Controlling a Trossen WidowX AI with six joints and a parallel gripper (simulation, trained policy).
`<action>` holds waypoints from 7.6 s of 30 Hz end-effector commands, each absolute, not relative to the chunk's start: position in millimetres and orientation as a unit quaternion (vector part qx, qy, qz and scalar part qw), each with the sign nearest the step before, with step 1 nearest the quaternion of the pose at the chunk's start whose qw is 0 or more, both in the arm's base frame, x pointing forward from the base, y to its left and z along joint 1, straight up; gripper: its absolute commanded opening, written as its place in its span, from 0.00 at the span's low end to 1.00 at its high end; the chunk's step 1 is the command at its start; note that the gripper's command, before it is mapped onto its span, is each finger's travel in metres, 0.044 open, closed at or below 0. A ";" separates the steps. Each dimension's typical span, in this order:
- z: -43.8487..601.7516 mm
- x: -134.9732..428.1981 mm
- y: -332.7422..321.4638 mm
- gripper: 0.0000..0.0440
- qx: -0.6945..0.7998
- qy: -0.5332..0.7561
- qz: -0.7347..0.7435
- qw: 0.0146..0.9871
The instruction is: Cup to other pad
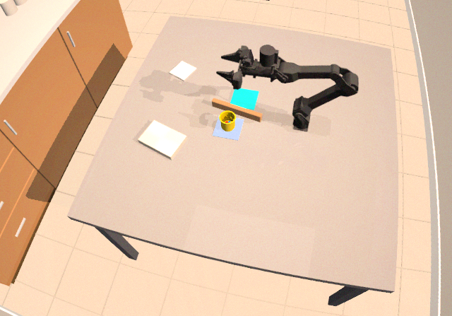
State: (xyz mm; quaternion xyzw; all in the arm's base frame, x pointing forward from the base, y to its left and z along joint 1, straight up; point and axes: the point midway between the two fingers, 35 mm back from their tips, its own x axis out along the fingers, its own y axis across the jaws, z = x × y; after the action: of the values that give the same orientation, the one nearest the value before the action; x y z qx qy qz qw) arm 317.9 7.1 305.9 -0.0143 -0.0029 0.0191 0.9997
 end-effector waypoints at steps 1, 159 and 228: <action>307.3 318.0 7.8 0.85 -0.014 -0.003 0.020 1.000; 64.9 290.2 66.9 0.43 0.228 0.668 -0.375 0.601; 144.6 301.7 -49.4 0.00 0.400 0.520 -0.421 0.626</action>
State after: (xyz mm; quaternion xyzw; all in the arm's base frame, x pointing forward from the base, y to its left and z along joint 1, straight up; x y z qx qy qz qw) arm 303.6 -39.1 148.7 0.3968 0.5265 -0.4145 0.6273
